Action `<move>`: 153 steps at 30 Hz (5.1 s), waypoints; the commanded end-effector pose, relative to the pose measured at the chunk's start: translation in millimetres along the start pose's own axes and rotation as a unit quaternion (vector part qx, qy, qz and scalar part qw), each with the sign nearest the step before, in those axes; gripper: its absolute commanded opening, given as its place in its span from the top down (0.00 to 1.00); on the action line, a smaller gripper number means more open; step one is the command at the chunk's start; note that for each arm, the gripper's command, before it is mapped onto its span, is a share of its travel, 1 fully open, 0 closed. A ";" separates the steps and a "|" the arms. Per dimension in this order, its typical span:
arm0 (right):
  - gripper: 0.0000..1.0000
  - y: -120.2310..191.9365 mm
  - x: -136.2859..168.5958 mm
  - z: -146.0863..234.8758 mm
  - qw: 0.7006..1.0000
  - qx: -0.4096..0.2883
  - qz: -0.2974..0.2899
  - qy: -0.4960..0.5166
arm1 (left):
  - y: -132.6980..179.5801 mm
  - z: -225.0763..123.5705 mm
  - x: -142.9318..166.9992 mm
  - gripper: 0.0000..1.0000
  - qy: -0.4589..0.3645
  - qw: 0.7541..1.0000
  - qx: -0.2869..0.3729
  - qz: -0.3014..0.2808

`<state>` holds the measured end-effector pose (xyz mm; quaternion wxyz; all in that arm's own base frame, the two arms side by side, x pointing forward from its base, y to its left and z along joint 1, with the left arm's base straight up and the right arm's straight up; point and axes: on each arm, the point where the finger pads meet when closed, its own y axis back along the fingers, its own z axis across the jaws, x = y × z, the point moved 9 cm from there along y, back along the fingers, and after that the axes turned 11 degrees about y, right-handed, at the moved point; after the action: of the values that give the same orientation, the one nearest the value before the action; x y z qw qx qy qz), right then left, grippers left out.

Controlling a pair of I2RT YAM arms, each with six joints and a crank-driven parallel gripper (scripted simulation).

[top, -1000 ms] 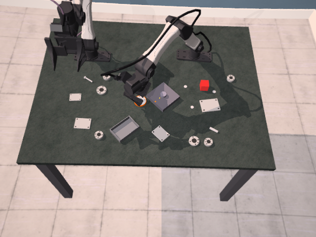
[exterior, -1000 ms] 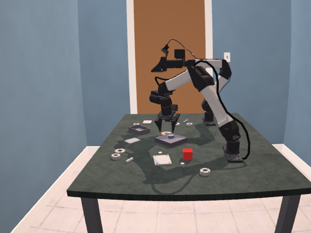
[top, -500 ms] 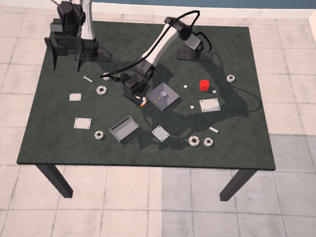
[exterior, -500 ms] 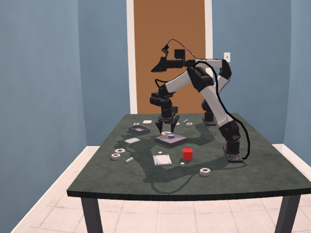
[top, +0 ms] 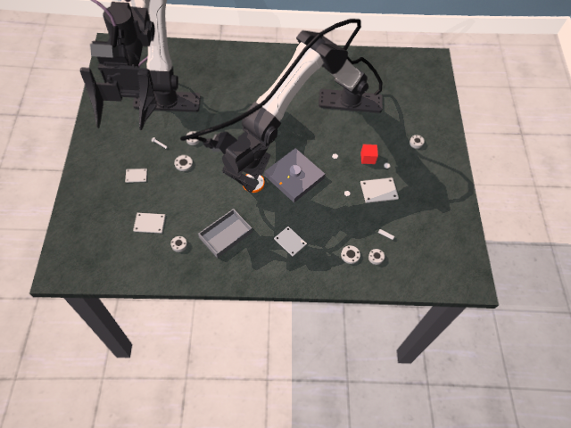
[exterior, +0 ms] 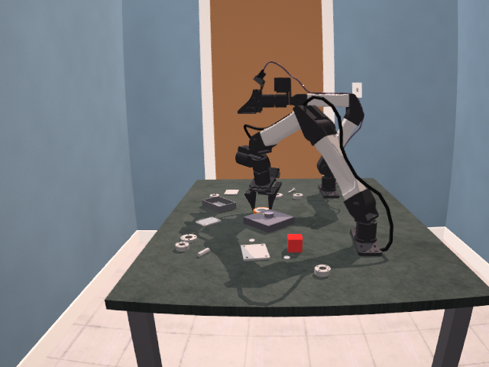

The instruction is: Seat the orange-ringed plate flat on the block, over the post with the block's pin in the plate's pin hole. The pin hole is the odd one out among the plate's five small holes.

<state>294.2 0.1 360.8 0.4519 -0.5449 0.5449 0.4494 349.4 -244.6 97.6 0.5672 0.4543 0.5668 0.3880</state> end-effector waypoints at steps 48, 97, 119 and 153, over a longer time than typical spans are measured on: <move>0.00 -1.3 5.6 4.2 1.000 -0.010 0.009 0.003 | 55.1 1.7 -17.7 1.00 -0.003 1.000 0.002 -0.003; 0.00 -1.3 5.6 4.2 1.000 -0.010 0.009 0.003 | 72.7 -43.2 92.8 1.00 -0.095 0.995 0.030 0.003; 0.00 -1.3 5.6 4.2 1.000 -0.010 0.009 0.003 | 71.1 -37.3 97.1 1.00 -0.094 0.995 0.023 0.006; 0.00 -1.3 5.6 4.2 1.000 -0.010 0.009 0.003 | 50.5 -39.6 100.1 1.00 -0.094 0.995 0.030 0.003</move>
<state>294.2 0.1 360.8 0.4519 -0.5449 0.5449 0.4494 318.4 -129.9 123.1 0.6029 0.5091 0.5186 0.3292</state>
